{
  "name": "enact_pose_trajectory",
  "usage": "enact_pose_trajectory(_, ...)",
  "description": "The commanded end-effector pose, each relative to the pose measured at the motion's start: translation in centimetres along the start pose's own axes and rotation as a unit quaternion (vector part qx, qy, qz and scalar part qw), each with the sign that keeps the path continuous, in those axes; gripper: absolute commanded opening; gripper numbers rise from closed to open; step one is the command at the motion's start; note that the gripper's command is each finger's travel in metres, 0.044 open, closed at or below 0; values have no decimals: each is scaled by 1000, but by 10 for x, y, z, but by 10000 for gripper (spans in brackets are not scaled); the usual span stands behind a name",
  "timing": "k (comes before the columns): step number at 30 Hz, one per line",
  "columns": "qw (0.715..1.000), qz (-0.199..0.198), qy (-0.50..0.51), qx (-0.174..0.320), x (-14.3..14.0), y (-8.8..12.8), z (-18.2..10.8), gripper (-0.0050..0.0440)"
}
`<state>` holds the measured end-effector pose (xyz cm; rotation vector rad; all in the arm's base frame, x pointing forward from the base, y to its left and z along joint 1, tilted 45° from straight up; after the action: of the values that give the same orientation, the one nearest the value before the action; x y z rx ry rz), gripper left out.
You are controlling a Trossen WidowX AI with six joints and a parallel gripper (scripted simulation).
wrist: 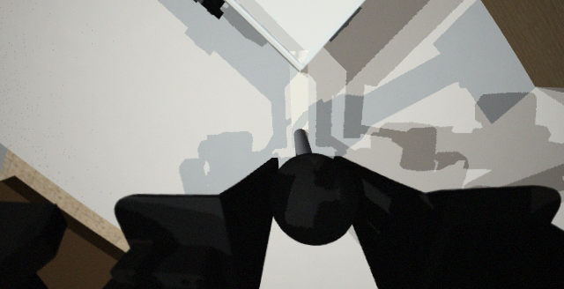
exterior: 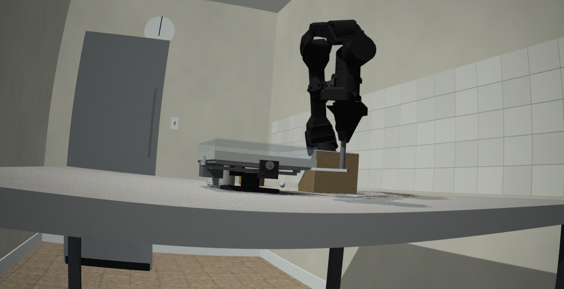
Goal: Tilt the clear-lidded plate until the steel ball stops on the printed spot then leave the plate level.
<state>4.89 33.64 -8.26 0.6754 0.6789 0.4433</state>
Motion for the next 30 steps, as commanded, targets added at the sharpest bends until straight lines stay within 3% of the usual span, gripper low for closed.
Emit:
enact_pose_trajectory(1,1000,1,1,0,1,1,2,150)
enact_pose_trajectory(30,1000,1,1,0,2,1,2,150)
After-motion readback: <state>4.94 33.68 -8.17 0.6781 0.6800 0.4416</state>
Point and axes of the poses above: the point midway between the two fingers, 35 mm back from their tips, its own y axis back along the fingers, its own x axis across the jaws, z = x × y, the point moved 10 cm from there along y, back along the fingers, and after that the axes turned 8 degrees about -y, right-handed, at the moved point
